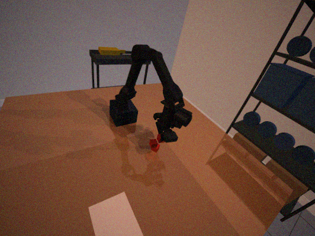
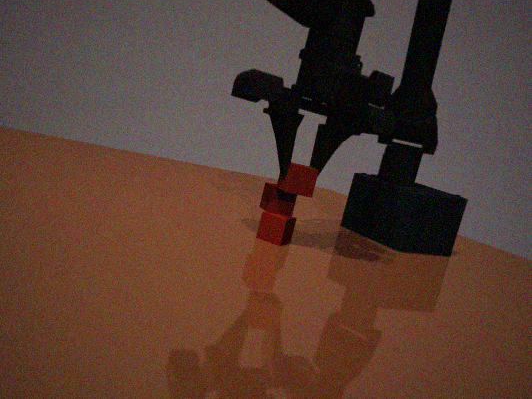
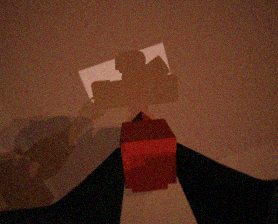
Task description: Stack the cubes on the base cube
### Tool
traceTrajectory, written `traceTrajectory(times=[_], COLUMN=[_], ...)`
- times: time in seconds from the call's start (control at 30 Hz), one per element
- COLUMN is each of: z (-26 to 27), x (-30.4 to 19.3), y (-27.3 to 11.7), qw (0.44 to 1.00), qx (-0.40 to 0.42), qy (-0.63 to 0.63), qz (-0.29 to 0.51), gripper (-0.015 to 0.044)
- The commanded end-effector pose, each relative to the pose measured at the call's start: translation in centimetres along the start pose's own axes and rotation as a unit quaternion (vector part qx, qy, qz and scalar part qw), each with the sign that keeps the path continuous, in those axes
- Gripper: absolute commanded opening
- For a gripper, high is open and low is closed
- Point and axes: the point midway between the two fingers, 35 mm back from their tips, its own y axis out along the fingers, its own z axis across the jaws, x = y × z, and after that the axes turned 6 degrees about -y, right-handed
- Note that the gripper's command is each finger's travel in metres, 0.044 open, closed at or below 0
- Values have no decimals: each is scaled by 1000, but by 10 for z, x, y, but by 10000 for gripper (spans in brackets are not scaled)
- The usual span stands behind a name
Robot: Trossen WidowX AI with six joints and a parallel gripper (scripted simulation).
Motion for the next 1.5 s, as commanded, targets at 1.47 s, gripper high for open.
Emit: traceTrajectory(times=[1.47], z=[-2], x=[0], y=[32], qw=[1000], qx=[-1], qy=[3], qz=[2], gripper=[205])
